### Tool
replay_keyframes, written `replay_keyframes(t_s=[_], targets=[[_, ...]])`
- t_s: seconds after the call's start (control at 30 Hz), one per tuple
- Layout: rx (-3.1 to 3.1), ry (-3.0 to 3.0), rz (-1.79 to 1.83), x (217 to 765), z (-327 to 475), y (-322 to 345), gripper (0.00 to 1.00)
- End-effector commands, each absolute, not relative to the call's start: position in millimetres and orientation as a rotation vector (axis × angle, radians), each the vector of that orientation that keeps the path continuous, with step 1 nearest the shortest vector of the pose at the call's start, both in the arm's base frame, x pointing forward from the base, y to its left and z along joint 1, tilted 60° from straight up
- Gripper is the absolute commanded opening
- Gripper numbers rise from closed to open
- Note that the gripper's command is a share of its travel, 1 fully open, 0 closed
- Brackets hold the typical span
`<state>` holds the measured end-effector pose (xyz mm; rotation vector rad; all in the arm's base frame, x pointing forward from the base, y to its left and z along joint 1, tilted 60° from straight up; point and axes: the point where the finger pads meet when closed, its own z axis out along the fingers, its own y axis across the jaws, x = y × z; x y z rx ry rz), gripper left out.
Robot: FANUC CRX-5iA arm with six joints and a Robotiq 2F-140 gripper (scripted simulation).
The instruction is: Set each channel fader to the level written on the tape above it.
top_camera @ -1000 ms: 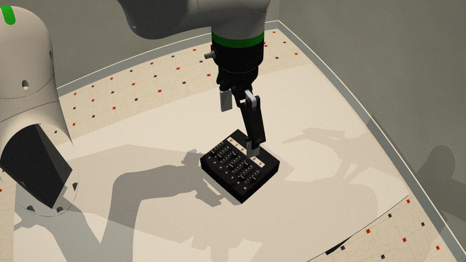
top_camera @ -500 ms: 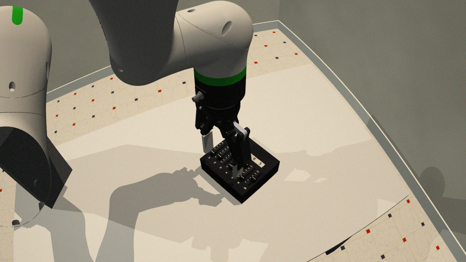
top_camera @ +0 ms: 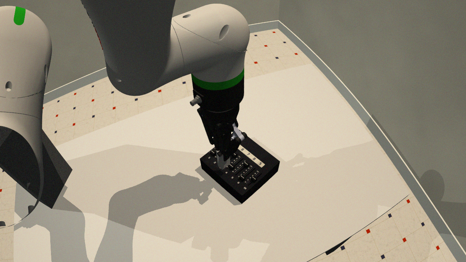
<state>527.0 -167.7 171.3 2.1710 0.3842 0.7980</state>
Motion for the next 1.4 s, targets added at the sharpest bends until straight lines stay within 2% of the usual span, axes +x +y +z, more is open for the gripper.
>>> replay_keyframes(t_s=[0.0, 1.37], targets=[[2.171, 0.384, 0.798, 527.0, 171.4, -167.5, 0.0], [2.17, 0.384, 0.8, 532.8, 166.8, -172.7, 0.0]])
